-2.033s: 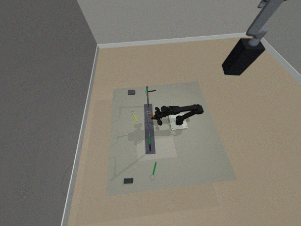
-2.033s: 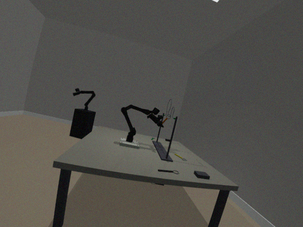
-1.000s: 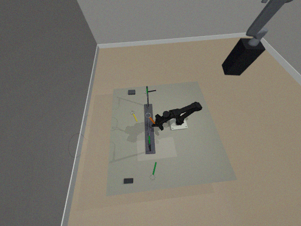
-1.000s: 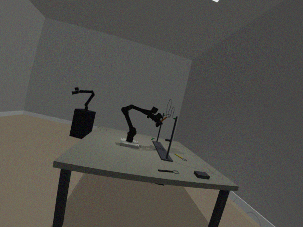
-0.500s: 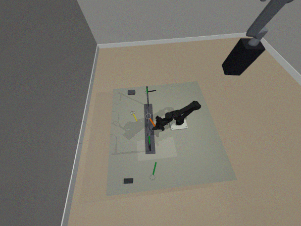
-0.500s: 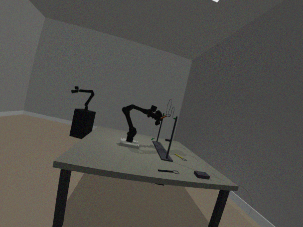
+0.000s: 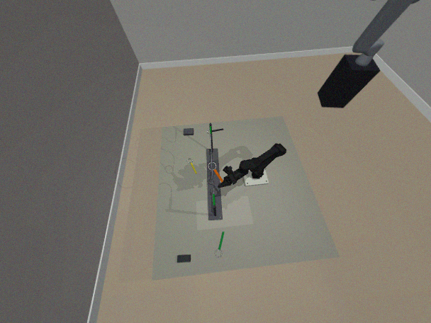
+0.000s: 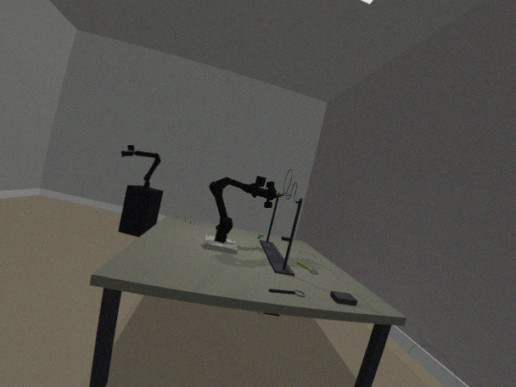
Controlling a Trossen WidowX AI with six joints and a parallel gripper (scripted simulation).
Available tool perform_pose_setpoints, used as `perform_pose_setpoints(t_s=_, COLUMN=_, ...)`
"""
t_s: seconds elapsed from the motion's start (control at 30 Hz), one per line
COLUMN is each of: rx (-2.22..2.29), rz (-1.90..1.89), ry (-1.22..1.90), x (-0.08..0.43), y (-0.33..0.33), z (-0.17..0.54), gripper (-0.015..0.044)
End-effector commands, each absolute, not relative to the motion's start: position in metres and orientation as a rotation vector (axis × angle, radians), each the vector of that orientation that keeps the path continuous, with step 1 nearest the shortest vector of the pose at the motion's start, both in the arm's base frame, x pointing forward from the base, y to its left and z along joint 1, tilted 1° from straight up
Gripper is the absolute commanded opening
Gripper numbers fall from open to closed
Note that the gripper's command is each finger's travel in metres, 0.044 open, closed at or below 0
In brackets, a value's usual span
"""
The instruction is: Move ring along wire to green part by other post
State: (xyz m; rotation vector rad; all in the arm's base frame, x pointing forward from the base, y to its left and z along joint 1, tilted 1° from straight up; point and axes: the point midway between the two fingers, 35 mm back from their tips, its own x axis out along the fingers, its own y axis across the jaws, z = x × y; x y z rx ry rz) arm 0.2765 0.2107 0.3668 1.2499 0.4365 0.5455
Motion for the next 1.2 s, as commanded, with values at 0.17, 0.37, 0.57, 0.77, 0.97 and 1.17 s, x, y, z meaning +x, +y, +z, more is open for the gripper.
perform_pose_setpoints(t_s=0.17, rx=1.469, rz=0.594, ry=0.407, x=0.275, y=0.216, z=0.401, gripper=-0.0150)
perform_pose_setpoints(t_s=0.37, rx=1.617, rz=0.627, ry=0.388, x=0.274, y=0.215, z=0.423, gripper=-0.0150)
perform_pose_setpoints(t_s=0.57, rx=1.761, rz=0.657, ry=0.367, x=0.274, y=0.212, z=0.445, gripper=-0.0150)
perform_pose_setpoints(t_s=0.77, rx=1.898, rz=0.685, ry=0.345, x=0.274, y=0.206, z=0.466, gripper=-0.0150)
perform_pose_setpoints(t_s=0.97, rx=2.017, rz=0.640, ry=0.286, x=0.281, y=0.202, z=0.483, gripper=-0.0150)
perform_pose_setpoints(t_s=1.17, rx=2.129, rz=0.634, ry=0.252, x=0.284, y=0.193, z=0.501, gripper=-0.0150)
